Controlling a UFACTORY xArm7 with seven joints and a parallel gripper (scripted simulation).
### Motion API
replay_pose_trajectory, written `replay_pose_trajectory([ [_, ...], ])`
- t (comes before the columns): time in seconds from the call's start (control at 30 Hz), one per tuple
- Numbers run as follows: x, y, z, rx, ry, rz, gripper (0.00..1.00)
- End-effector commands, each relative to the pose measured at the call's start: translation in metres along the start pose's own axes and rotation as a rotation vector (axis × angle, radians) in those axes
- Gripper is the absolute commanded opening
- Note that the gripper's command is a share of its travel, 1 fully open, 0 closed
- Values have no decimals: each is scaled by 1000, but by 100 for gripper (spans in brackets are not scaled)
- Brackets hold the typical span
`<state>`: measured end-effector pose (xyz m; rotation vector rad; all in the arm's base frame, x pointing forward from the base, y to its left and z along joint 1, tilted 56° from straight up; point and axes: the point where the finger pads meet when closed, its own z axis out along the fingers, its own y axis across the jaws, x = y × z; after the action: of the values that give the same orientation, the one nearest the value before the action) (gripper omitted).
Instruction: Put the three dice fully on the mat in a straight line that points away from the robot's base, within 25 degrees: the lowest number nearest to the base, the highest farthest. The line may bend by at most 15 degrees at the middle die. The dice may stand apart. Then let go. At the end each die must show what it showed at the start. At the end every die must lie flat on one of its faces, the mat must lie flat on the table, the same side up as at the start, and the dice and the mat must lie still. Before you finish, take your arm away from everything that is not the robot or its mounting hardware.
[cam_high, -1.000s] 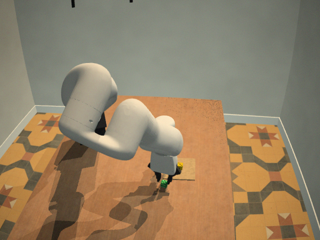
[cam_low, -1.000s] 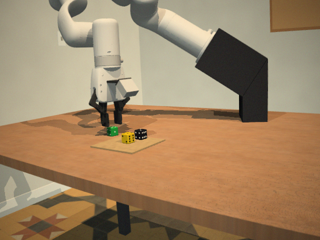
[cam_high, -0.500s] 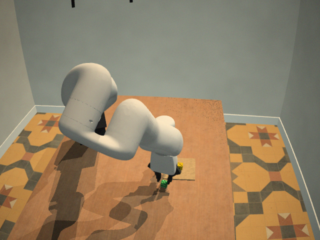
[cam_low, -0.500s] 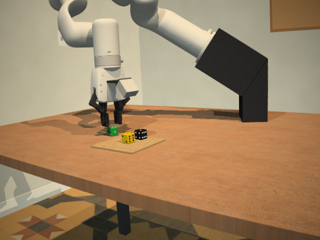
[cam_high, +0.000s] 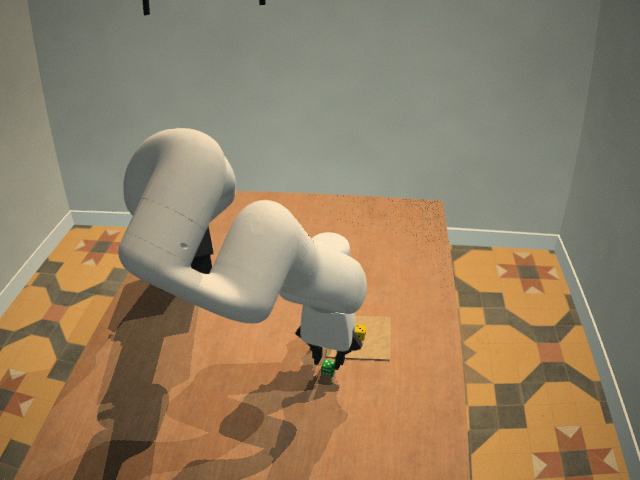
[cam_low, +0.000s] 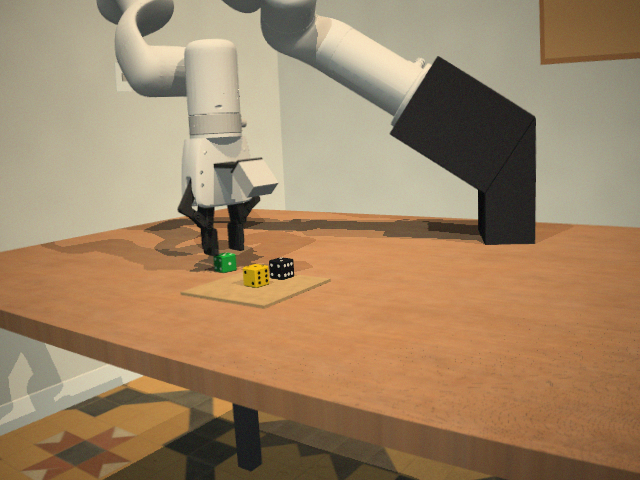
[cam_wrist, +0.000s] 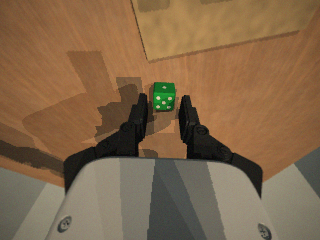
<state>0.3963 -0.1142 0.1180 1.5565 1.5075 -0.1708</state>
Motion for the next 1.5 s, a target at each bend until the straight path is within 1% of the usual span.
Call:
replay_pose_trajectory([
  [0.0,0,1,3,-2,1,-1,42],
  [0.33,1,1,20,-2,1,-1,42],
  [0.57,1,1,25,-2,1,-1,42],
  [1.47,1,1,25,-2,1,-1,42],
])
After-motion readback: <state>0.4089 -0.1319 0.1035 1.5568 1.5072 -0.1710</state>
